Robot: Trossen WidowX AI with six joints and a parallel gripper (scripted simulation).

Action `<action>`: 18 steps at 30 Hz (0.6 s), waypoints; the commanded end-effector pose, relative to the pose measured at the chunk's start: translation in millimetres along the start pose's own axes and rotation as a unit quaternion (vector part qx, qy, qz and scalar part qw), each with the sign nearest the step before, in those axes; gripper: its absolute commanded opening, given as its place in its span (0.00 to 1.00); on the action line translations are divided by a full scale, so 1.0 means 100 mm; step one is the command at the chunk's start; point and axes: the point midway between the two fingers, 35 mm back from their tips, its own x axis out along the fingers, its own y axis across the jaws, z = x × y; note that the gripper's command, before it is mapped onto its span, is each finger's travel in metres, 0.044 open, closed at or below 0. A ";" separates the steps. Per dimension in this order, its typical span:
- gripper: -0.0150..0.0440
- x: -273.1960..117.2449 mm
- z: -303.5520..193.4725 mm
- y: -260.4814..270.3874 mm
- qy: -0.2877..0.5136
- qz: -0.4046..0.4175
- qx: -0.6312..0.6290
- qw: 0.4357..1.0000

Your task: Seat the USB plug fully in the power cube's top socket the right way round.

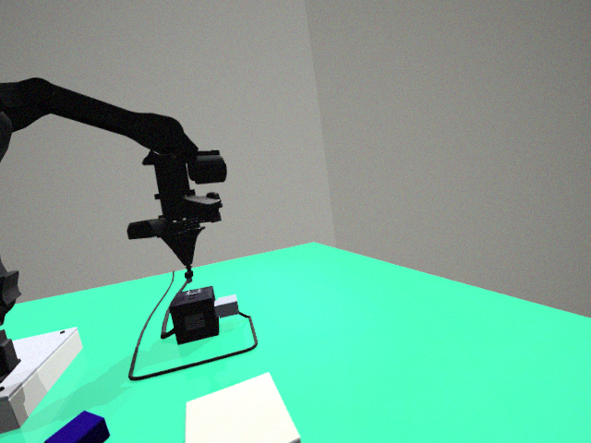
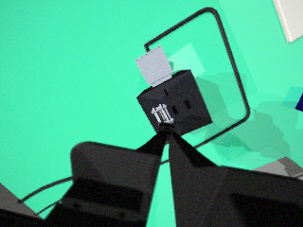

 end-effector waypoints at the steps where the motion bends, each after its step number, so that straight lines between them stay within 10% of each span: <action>1: 0.25 0.00 0.00 0.00 0.000 0.000 -0.055 0.998; 18: 0.25 0.00 0.00 0.00 0.000 0.000 -0.274 0.962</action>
